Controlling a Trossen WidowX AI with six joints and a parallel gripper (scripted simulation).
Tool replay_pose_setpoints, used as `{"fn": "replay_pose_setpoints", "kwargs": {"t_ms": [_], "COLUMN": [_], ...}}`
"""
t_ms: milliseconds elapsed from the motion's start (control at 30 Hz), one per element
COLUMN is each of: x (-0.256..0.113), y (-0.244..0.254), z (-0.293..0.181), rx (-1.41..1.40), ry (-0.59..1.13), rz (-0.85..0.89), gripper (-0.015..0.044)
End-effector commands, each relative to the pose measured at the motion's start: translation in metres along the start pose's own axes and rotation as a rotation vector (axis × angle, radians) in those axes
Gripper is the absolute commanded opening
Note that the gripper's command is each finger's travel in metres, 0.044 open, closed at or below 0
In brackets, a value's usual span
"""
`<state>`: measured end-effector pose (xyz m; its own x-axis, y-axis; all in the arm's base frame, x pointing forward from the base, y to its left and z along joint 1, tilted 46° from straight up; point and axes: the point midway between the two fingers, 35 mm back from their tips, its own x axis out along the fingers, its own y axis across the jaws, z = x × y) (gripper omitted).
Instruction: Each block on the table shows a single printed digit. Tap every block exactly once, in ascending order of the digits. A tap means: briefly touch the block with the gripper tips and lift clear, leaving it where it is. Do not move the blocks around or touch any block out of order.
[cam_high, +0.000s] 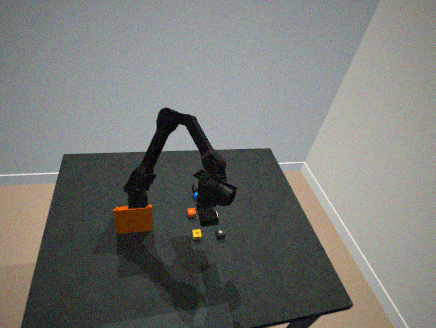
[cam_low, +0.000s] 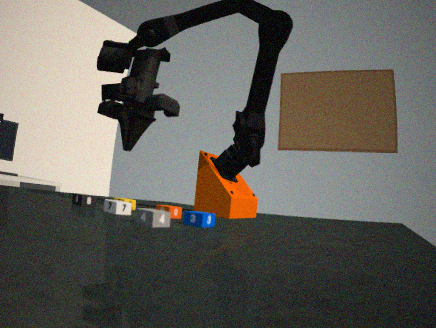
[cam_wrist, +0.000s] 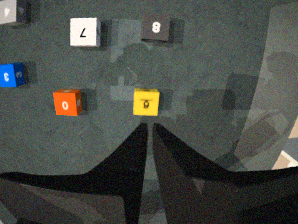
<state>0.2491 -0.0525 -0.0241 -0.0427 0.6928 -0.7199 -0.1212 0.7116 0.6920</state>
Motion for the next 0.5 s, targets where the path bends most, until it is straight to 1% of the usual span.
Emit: {"fn": "replay_pose_setpoints", "kwargs": {"t_ms": [0, 67, 233, 467], "x": [0.056, 0.066, 0.067, 0.078], "y": [0.005, 0.007, 0.007, 0.007], "z": [-0.009, -0.011, -0.011, -0.011], "rx": [0.015, 0.015, 0.015, 0.015], "ry": [0.027, 0.027, 0.027, 0.027], "rz": [0.031, 0.033, 0.033, 0.033], "gripper": [0.002, 0.002, 0.002, 0.002]}}
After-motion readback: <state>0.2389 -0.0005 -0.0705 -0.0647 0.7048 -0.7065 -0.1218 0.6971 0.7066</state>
